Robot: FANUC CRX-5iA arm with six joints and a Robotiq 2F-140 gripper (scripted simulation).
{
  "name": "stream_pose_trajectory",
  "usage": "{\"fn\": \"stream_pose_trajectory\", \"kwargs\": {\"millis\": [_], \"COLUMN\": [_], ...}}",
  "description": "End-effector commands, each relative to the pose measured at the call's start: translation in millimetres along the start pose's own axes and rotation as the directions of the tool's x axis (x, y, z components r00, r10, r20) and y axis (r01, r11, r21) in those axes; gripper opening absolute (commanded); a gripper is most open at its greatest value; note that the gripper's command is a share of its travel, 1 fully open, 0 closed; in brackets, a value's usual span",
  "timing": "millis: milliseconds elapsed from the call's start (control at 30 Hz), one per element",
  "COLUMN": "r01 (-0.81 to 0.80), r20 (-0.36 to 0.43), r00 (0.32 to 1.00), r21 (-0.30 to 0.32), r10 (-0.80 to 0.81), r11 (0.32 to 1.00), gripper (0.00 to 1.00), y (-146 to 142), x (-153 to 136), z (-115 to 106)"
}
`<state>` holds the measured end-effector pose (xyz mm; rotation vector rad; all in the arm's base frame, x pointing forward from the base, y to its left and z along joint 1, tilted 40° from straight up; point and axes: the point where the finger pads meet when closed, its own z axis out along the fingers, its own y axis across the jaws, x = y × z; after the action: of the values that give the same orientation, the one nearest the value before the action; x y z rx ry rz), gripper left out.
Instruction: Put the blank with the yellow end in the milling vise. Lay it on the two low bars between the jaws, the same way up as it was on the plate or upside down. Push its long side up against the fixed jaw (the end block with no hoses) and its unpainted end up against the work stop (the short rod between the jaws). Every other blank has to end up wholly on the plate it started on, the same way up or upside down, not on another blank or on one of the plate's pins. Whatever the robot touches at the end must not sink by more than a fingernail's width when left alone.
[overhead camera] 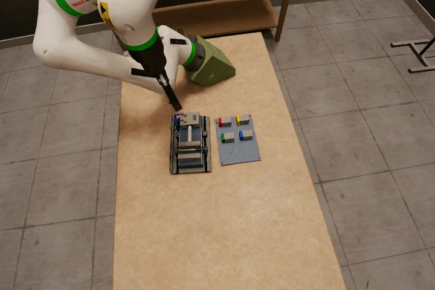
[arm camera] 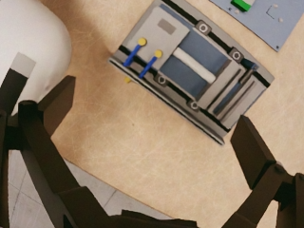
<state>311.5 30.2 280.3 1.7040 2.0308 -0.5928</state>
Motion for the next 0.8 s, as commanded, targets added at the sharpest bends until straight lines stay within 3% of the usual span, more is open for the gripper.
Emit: {"fn": "stream_pose_trajectory", "kwargs": {"millis": [0,167,200,733,767], "r01": [-0.169,-0.208,-0.016,-0.197,-0.005], "r20": [0.055,0.056,-0.028,0.027,-0.064], "r00": [0.984,0.976,0.999,0.980,0.998], "r21": [-0.065,-0.078,0.001,-0.063,0.011], "r10": [0.172,0.212,0.016,0.198,0.006], "r11": [0.984,0.975,1.000,0.978,1.000], "gripper": [1.00,1.00,1.00,1.00,1.00], "y": [3.9,6.7,6.8,19.9,19.9], "x": [11.0,17.5,15.2,46.1,44.0], "z": [1.2,2.3,2.0,7.1,7.0]}}
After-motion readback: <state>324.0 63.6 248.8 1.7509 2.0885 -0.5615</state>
